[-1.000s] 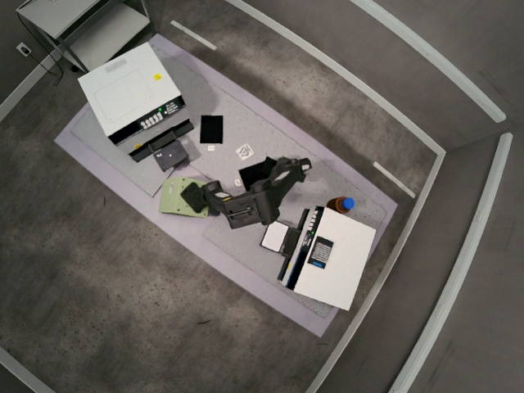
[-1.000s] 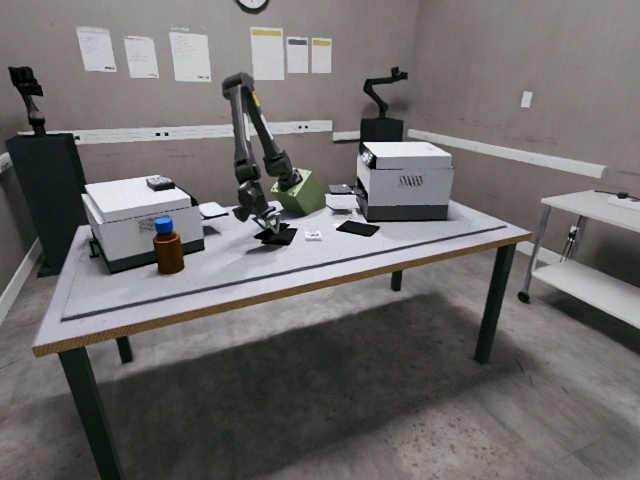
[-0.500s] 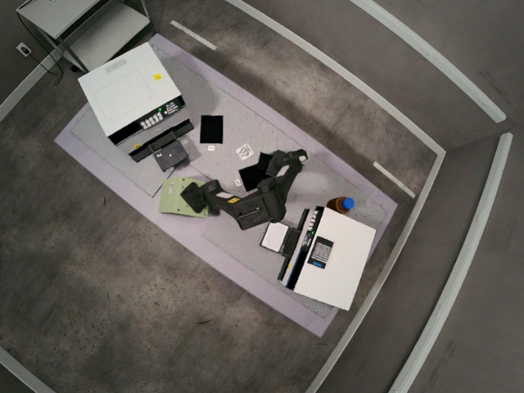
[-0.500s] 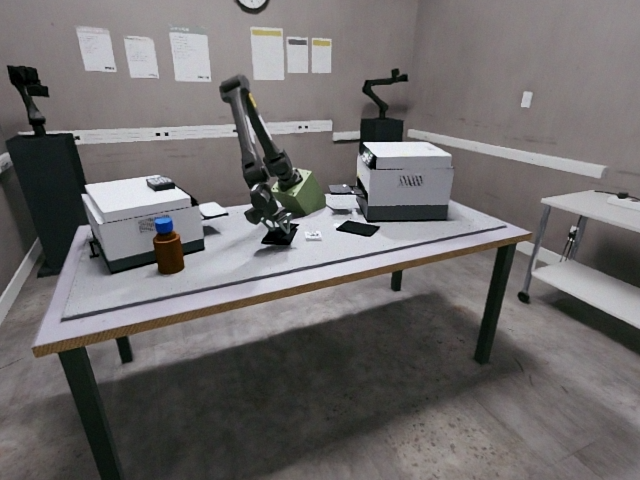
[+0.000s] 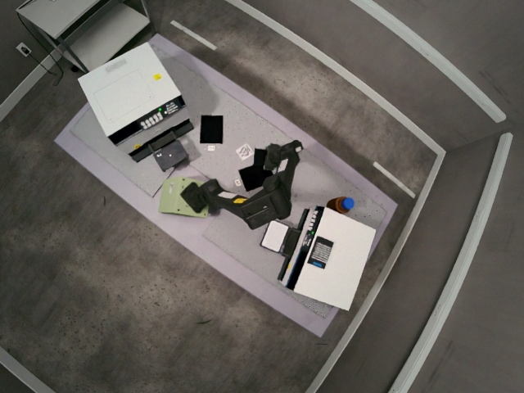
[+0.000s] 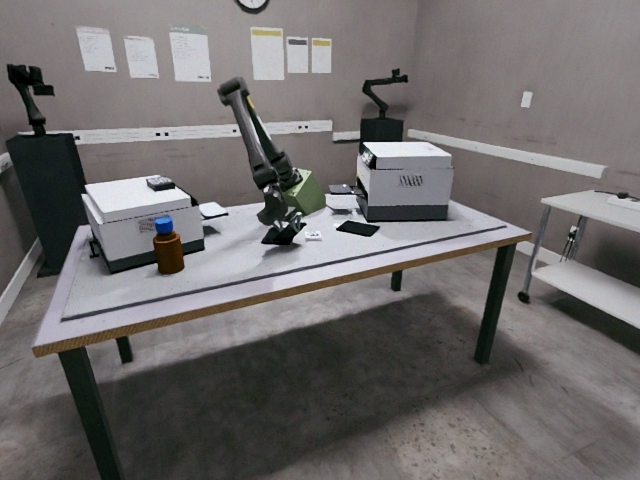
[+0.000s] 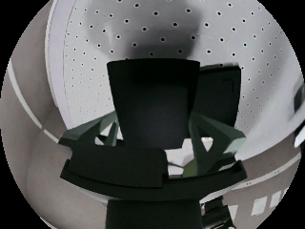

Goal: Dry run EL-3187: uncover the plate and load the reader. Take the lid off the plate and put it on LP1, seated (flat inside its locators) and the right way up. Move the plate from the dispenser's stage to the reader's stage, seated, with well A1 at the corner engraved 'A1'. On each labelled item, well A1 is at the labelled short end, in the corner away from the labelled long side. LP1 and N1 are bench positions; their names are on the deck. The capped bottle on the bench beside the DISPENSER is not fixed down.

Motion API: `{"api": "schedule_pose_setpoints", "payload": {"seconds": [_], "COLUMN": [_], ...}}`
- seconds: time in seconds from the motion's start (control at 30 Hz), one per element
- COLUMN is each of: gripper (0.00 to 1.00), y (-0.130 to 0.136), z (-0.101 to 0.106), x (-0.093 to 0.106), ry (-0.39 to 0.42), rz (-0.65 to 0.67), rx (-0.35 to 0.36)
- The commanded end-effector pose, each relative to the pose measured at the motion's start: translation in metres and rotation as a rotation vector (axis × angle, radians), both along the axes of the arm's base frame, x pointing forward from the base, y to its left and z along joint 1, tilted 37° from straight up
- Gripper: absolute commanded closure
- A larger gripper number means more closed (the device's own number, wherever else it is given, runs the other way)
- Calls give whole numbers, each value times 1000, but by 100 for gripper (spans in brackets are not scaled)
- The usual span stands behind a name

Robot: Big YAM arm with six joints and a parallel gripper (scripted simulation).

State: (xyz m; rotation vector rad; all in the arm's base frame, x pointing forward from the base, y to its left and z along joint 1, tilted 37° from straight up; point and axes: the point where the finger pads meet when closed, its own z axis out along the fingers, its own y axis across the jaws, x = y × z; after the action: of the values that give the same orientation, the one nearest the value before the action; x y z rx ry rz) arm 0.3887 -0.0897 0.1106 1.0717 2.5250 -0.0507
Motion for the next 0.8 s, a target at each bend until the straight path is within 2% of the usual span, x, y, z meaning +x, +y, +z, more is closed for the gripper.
{"api": "schedule_pose_setpoints", "payload": {"seconds": [0.0, 0.2, 0.6, 0.77], "gripper": [15, 15, 15, 15], "y": [7, 22, 43, 58], "z": [10, -8, -9, -24], "x": [14, 11, 20, 16], "ry": [-6, 50, 75, 120], "rz": [50, 96, 193, 242], "rx": [-18, -25, -79, -92]}}
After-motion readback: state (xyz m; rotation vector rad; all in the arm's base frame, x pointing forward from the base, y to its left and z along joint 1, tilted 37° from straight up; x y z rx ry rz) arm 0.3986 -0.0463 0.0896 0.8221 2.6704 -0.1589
